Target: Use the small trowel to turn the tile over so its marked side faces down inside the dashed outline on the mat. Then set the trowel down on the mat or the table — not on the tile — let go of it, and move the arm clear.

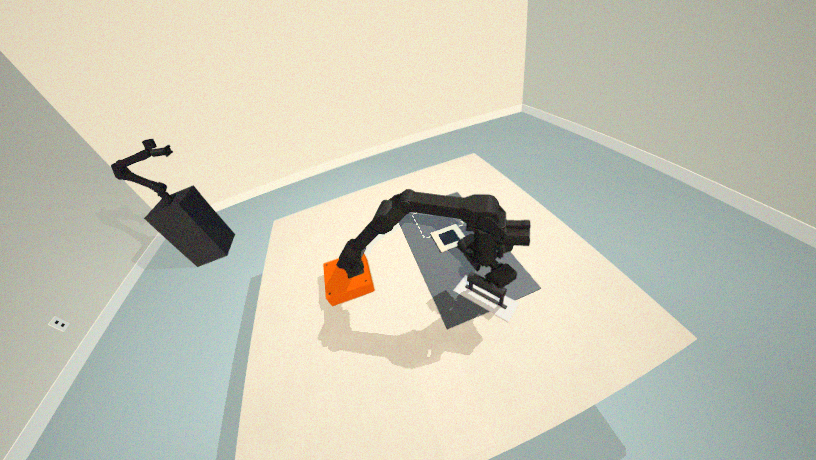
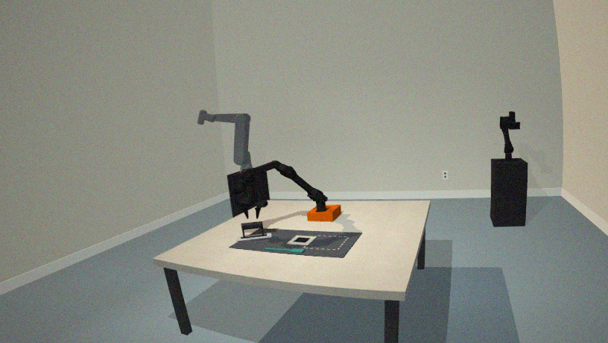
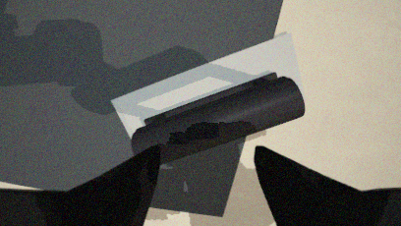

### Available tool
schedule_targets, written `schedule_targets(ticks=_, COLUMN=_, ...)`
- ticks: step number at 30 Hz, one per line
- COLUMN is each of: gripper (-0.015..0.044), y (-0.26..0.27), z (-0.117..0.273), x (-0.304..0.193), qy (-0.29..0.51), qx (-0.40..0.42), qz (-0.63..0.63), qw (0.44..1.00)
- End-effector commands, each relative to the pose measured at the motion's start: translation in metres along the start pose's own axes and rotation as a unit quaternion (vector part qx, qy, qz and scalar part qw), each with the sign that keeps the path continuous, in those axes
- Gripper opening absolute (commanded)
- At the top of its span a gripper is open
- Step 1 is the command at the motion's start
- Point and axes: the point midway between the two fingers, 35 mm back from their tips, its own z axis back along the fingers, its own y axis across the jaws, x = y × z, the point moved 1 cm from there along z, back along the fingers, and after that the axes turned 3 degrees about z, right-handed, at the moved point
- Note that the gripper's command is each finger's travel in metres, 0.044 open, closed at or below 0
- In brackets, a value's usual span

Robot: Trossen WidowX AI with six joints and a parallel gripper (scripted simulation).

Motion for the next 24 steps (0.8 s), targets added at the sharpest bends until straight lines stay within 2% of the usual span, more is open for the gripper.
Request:
schedule_targets(ticks=1, gripper=0.0270, y=-0.0003, z=-0.0011, x=-0.0001, qy=0.001, qx=0.002, qz=0.075, qw=0.997)
schedule_targets(ticks=12, gripper=0.0270, y=-0.0017, z=-0.0011, x=0.0005, qy=0.001, qx=0.002, qz=0.262, qw=0.965)
schedule_targets(ticks=24, gripper=0.0270, y=-0.0033, z=-0.0012, x=0.0011, qy=0.000, qx=0.002, qz=0.456, qw=0.890)
